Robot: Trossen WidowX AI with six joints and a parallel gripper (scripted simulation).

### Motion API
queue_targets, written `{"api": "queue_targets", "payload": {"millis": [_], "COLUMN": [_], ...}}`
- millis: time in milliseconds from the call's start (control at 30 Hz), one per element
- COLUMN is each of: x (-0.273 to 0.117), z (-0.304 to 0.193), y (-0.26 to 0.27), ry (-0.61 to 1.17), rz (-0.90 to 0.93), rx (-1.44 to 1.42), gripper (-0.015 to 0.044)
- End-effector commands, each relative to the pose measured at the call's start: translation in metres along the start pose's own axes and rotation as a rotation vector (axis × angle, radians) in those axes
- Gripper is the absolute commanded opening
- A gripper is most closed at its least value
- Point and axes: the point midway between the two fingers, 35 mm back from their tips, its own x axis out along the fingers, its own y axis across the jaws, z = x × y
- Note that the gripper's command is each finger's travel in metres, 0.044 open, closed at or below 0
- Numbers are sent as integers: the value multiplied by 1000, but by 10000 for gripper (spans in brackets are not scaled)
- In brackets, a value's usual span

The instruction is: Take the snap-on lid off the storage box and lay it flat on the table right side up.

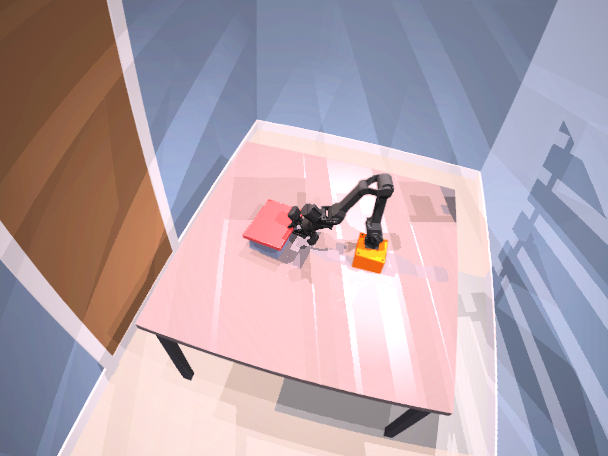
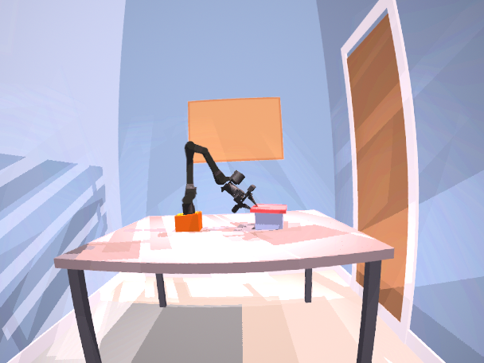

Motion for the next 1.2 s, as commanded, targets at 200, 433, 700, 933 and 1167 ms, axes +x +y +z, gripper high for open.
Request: {"api": "queue_targets", "payload": {"millis": [200,433,700,933,1167], "x": [-3,-4,-2,-2,-1], "z": [0,0,0,0,0], "y": [4,5,4,4,5], "ry": [1,1,1,1,1], "rz": [7,7,3,3,3], "rx": [2,2,1,1,1], "gripper": [0,0,0,0,0]}}
